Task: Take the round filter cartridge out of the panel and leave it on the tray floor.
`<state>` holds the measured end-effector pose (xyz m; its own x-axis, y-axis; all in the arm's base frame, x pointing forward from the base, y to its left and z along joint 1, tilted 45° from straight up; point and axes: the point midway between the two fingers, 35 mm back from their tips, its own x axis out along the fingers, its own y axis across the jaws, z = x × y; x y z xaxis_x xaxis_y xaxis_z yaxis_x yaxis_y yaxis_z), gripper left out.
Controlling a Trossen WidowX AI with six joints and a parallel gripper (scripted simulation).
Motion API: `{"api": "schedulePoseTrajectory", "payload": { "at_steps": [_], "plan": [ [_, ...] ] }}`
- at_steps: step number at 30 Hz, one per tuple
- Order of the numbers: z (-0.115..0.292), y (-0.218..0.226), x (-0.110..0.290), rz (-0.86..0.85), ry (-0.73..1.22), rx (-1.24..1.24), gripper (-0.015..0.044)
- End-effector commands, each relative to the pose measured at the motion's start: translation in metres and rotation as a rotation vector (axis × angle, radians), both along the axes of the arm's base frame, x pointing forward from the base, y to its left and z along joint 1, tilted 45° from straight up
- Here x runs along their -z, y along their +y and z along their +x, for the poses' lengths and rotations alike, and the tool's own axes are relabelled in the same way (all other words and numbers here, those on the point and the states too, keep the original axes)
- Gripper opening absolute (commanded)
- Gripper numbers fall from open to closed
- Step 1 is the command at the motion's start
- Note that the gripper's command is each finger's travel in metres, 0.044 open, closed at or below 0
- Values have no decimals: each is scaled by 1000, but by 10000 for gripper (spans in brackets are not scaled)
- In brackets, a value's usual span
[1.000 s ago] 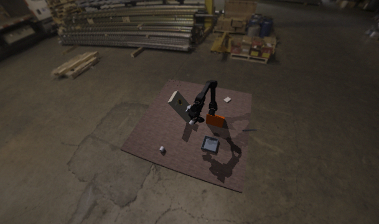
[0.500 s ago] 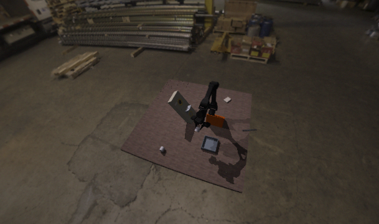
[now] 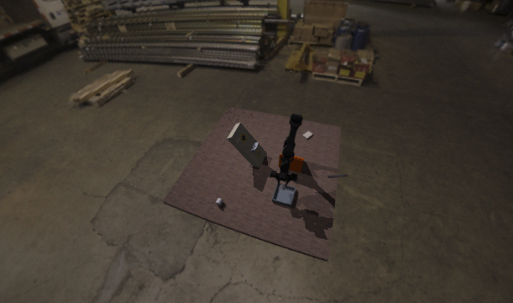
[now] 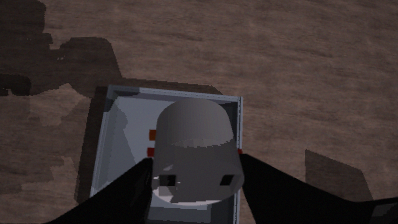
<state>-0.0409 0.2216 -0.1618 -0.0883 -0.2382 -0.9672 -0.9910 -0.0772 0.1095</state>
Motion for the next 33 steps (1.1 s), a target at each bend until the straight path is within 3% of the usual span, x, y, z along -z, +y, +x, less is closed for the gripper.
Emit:
{"api": "schedulePoseTrajectory", "payload": {
  "at_steps": [1,27,33],
  "plan": [
    [-18,-16,9,2,63,-63,0],
    [-22,-70,63,0,67,-66,0],
    [-20,-69,60,-10,62,-71,157]
  ]
}}
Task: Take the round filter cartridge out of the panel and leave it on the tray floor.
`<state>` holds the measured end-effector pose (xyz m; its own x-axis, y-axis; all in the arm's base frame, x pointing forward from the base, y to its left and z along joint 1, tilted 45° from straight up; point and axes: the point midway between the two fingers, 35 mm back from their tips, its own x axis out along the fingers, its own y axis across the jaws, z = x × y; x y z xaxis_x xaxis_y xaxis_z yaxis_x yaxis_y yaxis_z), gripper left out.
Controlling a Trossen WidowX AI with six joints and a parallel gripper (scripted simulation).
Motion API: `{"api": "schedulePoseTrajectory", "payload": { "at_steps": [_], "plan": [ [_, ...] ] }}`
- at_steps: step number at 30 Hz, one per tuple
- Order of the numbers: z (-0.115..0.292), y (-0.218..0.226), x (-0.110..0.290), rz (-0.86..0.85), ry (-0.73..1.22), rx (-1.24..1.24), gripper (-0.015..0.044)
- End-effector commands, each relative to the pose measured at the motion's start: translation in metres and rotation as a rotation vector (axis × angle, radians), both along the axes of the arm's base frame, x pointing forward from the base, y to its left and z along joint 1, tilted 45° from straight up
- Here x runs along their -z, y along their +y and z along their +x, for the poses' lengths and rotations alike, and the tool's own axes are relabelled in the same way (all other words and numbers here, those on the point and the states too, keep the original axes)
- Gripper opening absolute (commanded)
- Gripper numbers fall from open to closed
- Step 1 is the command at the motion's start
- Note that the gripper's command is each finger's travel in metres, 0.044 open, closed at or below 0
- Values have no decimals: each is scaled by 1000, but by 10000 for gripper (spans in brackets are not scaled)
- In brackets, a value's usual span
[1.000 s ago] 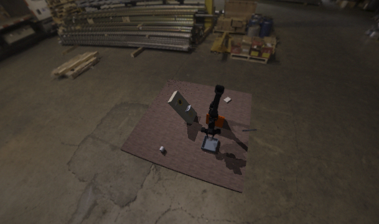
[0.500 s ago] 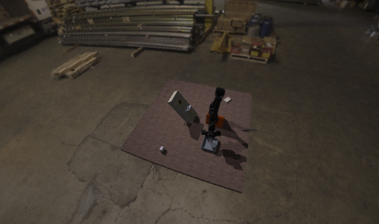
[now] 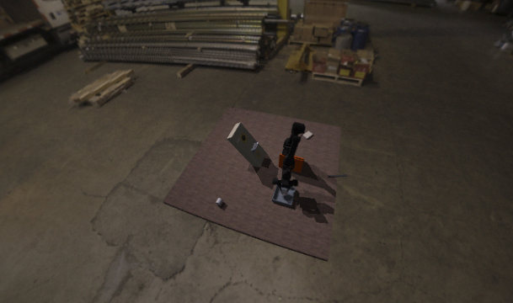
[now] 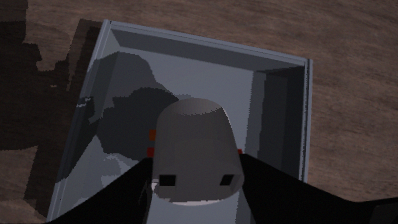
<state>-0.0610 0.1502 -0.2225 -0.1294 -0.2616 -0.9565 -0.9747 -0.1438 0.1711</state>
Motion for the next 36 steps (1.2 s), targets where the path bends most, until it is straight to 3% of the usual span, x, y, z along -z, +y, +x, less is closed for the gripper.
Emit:
{"api": "schedulePoseTrajectory", "payload": {
  "at_steps": [1,11,15,21,36],
  "plan": [
    [0,2,0,6,1,0,184],
    [0,2,0,6,1,0,440],
    [-1,9,-6,6,1,0,440],
    [2,51,-51,6,0,0,440],
    [0,48,-43,16,5,5,440]
  ]
}}
